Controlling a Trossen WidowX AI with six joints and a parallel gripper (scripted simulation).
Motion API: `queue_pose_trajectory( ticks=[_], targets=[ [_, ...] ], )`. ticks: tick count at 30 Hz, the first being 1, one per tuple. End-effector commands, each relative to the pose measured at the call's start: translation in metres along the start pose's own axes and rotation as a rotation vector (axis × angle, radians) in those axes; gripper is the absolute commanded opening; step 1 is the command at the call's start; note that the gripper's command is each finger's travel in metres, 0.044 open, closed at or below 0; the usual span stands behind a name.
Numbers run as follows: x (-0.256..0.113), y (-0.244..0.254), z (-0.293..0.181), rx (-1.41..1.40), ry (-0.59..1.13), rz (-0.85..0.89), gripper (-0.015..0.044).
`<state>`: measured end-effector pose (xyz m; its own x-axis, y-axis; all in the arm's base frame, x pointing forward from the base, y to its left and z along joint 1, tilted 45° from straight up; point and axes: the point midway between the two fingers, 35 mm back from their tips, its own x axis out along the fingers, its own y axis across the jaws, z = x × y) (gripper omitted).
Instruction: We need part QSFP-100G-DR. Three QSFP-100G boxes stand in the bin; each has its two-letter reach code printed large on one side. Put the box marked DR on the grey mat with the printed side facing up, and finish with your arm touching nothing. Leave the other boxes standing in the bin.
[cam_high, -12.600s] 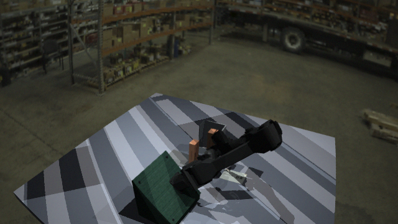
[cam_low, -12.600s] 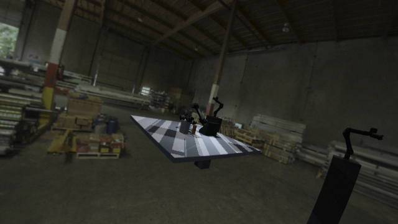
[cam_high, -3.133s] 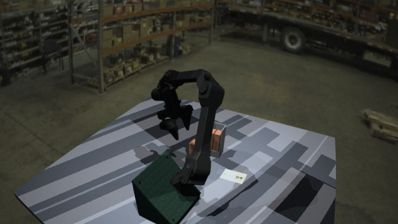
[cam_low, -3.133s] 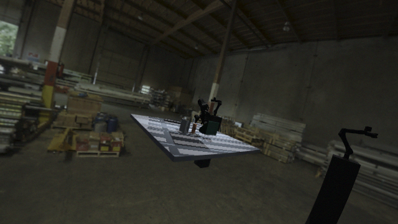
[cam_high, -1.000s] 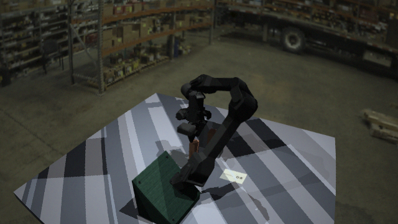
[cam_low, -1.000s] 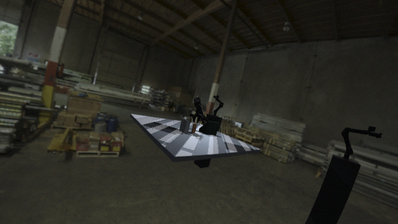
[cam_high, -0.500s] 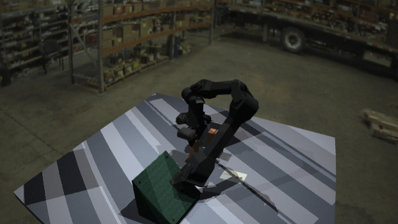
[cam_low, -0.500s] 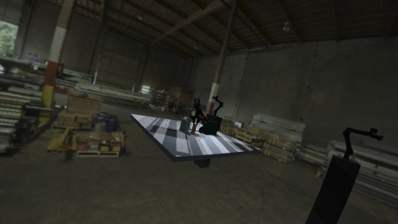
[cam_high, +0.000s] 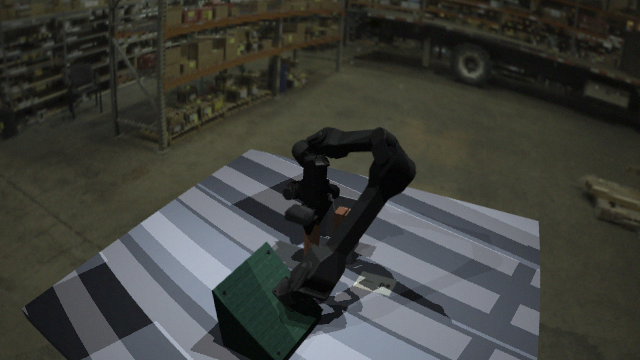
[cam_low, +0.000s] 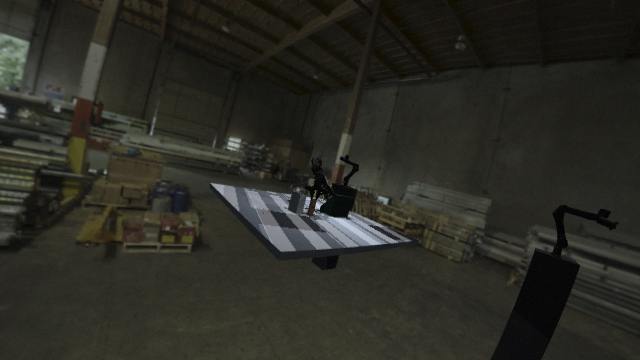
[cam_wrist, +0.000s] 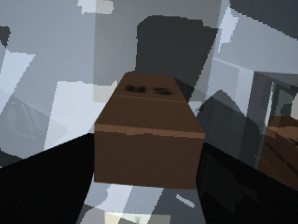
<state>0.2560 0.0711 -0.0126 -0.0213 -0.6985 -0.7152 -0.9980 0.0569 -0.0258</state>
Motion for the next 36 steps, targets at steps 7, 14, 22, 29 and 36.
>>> queue_pose_trajectory(
  ticks=[7,14,22,29,36],
  targets=[
    [0.001,0.003,0.0,-0.001,0.001,-0.023,0.0158],
    [0.001,0.015,0.0,-0.003,0.002,-0.104,0.0158],
    [0.001,0.028,0.0,-0.004,0.001,-0.196,0.0158],
    [-0.006,0.029,0.001,-0.005,0.001,-0.203,0.0158],
    [-0.017,0.029,0.001,-0.005,0.0,-0.203,0.0158]
  ],
)
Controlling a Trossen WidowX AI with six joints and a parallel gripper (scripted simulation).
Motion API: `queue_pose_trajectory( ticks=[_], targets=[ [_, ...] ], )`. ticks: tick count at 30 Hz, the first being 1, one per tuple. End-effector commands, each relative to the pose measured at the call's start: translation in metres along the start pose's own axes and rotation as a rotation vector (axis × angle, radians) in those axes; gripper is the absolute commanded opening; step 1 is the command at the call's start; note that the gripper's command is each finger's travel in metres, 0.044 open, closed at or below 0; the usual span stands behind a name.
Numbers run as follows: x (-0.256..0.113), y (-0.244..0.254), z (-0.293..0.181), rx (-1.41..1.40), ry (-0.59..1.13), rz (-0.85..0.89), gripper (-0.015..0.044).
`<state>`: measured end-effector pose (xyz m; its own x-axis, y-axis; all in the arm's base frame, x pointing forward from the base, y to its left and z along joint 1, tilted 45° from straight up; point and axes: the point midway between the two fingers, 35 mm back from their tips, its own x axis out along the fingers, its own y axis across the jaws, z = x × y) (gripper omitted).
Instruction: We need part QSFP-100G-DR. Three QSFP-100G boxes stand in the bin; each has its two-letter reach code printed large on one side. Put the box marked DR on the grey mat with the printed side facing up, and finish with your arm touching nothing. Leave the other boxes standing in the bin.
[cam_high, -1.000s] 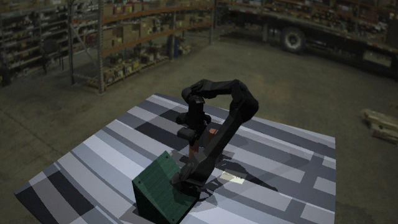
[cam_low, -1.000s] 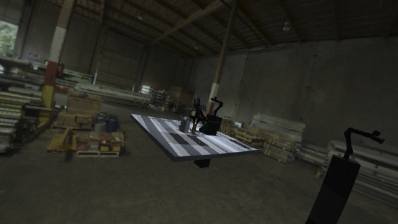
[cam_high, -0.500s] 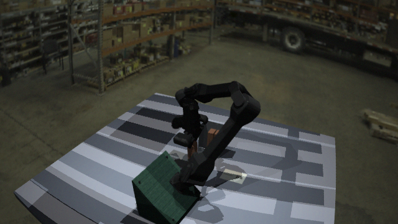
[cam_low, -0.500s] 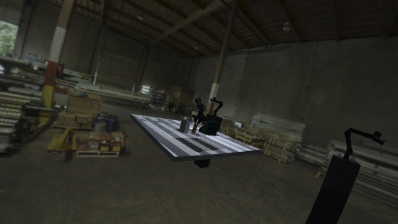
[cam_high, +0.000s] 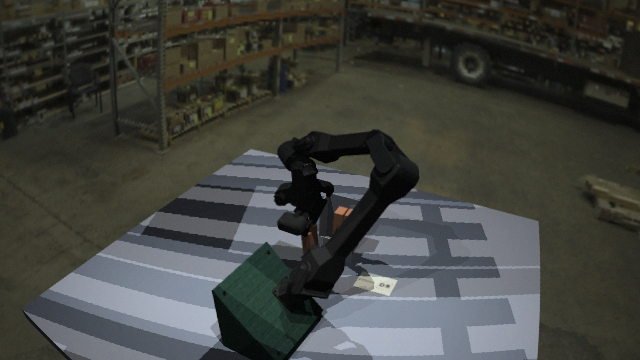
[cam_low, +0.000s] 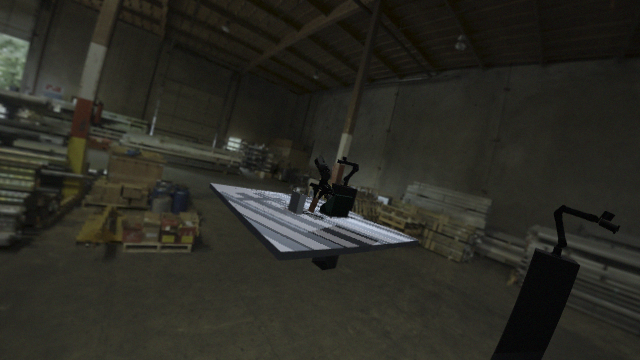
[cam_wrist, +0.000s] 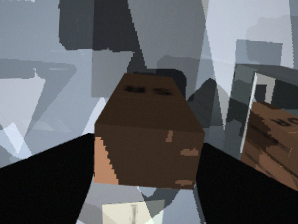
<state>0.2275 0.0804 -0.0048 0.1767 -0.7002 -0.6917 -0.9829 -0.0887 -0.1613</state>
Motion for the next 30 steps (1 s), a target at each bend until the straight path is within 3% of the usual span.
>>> queue_pose_trajectory(
  ticks=[1,15,30],
  targets=[
    [-0.007,-0.002,0.002,0.003,-0.006,-0.003,0.0158],
    [-0.029,-0.005,0.001,0.003,-0.007,-0.004,0.0158],
    [-0.024,-0.024,0.002,-0.016,-0.012,-0.003,0.0158]
  ],
)
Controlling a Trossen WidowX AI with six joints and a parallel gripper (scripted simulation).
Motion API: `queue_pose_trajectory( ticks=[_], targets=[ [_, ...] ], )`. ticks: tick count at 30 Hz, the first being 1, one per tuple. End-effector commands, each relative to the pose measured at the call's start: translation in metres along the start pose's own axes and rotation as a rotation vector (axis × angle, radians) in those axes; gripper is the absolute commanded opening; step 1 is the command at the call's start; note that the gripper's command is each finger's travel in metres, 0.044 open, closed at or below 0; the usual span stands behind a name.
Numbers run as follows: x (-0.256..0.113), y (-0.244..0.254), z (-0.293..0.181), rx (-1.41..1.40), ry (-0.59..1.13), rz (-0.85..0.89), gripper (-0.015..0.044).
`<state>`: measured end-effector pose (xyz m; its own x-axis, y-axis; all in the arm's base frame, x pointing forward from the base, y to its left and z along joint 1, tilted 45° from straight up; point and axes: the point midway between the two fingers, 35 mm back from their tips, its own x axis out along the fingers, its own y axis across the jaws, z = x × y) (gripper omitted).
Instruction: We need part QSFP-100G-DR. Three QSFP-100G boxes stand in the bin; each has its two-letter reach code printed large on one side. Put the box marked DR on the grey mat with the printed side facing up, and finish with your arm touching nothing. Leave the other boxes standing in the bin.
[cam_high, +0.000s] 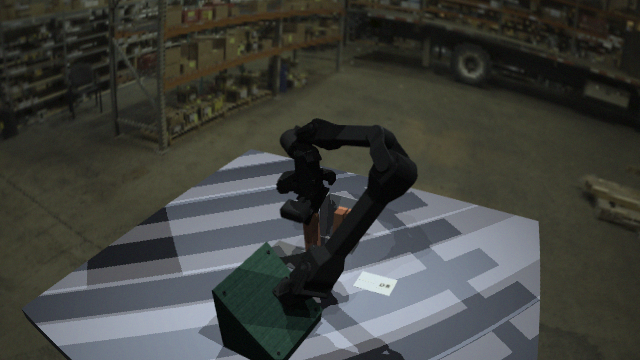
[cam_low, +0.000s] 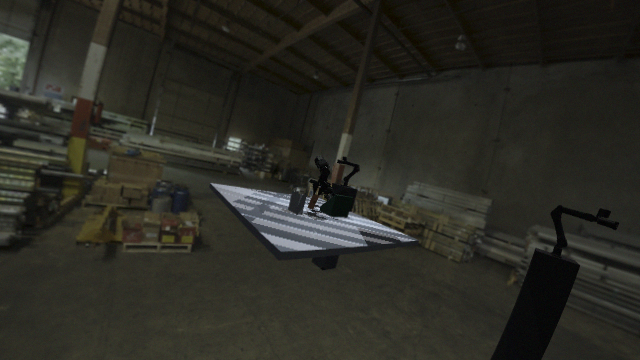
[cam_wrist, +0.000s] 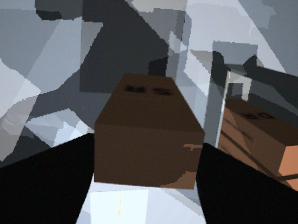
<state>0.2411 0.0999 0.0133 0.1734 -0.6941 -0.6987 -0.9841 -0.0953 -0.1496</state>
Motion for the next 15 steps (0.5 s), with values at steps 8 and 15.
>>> queue_pose_trajectory(
  ticks=[8,15],
  targets=[
    [0.001,-0.02,0.001,-0.013,-0.007,-0.007,0.0158],
    [0.003,-0.032,0.0,-0.023,-0.01,-0.007,0.0158]
  ],
)
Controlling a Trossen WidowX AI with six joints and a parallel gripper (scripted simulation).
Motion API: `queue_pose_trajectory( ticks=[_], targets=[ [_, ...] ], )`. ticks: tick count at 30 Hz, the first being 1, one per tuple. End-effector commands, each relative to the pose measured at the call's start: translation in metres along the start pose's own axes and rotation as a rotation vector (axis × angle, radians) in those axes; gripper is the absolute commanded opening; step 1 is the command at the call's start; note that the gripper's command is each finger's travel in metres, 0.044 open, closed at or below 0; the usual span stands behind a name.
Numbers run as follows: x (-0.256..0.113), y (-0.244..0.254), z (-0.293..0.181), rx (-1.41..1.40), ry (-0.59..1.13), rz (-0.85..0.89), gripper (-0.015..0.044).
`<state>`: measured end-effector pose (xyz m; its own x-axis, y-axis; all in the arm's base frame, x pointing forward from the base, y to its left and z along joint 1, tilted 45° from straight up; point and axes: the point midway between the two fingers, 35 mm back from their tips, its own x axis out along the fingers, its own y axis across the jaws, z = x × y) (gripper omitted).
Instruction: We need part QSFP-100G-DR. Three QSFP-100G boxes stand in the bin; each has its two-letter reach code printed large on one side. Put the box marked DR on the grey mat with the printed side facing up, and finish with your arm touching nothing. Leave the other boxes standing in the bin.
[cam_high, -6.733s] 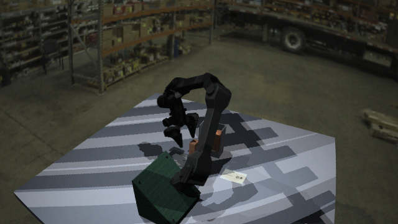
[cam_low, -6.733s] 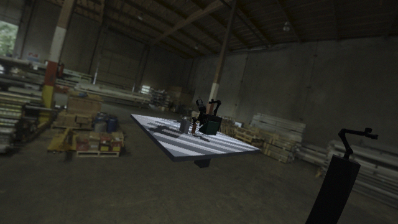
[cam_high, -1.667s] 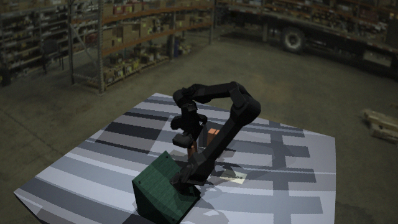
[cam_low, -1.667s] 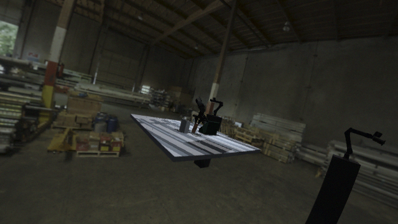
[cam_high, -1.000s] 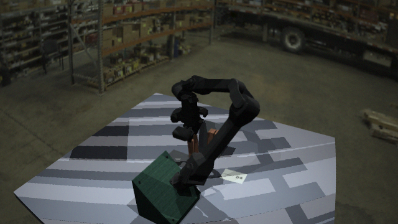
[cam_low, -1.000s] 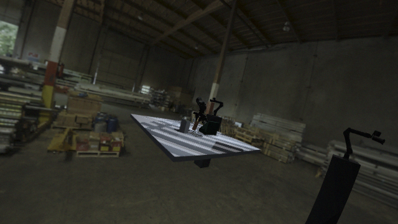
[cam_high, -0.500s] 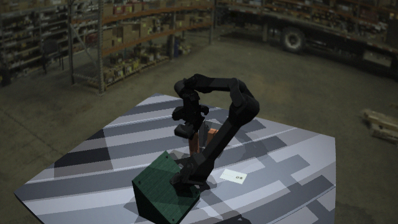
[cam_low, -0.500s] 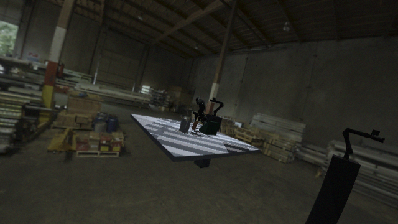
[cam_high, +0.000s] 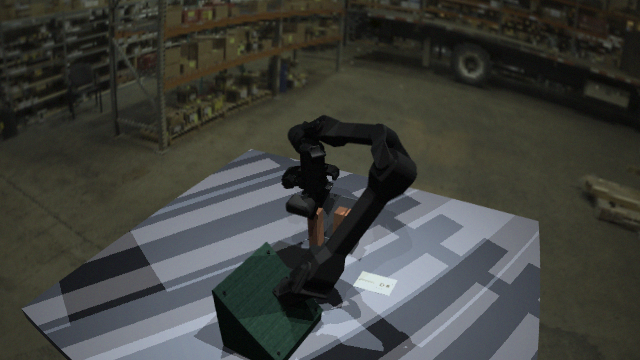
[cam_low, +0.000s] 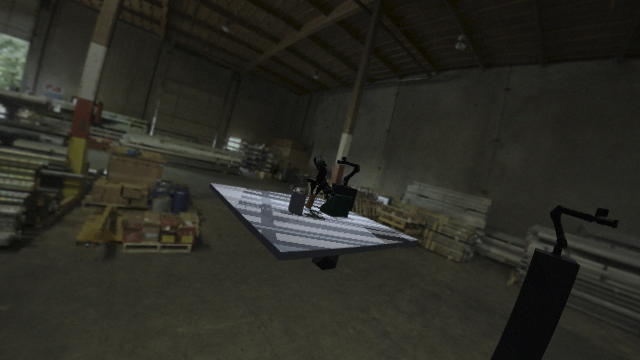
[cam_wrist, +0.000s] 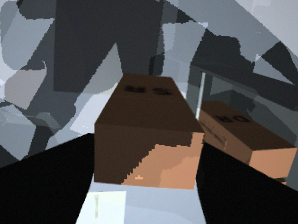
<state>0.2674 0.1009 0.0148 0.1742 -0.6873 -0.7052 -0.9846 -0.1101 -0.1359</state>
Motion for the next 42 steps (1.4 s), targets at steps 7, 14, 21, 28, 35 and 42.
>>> queue_pose_trajectory(
  ticks=[7,14,21,28,35,42],
  targets=[
    [0.001,-0.019,-0.002,-0.012,-0.003,-0.007,0.0158],
    [0.003,-0.031,-0.003,-0.021,-0.005,-0.008,0.0158],
    [0.004,-0.038,-0.003,-0.021,-0.005,-0.008,0.0158],
    [0.006,-0.049,-0.003,-0.021,-0.005,-0.007,0.0158],
    [0.008,-0.06,-0.003,-0.02,-0.005,-0.006,0.0158],
    [0.01,-0.072,-0.003,-0.019,-0.005,-0.004,0.0158]
  ],
)
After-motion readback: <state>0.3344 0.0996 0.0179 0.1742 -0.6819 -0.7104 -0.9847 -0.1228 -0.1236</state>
